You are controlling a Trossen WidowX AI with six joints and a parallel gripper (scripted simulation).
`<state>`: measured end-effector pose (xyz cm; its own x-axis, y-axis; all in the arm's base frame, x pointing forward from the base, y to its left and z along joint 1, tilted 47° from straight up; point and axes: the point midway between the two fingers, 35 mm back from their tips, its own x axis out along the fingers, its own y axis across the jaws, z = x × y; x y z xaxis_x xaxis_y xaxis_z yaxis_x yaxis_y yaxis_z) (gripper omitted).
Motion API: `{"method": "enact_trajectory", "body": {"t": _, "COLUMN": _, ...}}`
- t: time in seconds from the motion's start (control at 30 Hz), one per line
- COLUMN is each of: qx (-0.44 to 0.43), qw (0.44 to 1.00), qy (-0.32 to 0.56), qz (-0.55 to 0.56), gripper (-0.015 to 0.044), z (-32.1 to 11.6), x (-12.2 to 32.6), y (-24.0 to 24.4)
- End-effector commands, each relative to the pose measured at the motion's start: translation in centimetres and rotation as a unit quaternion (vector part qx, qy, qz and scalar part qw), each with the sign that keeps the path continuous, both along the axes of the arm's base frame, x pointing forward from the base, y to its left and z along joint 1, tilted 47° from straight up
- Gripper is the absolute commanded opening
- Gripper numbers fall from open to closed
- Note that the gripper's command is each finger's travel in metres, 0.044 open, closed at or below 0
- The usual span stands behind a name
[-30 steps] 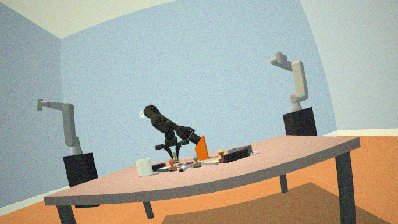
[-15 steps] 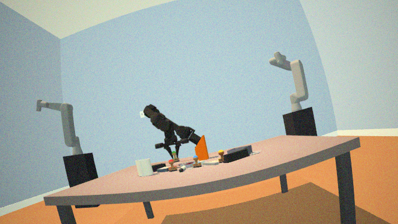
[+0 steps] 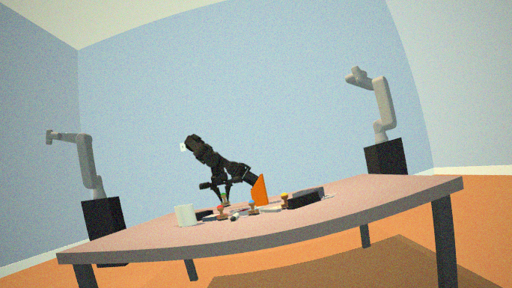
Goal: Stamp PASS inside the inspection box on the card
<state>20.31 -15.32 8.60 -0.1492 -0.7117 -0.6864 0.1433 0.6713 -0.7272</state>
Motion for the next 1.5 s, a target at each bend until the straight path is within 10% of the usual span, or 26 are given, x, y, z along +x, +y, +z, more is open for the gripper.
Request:
{"method": "enact_trajectory", "body": {"t": 0.0, "qx": -0.002, "qw": 1.0, "qy": -0.003, "qz": 0.001, "gripper": 0.0, "z": 0.3, "x": 0.2, "y": 0.2}}
{"method": "enact_trajectory", "body": {"t": 1.47, "qx": -0.005, "qw": 1.0, "qy": -0.002, "qz": 0.0, "gripper": 0.0, "z": 1.8, "x": 0.2, "y": 1.7}}
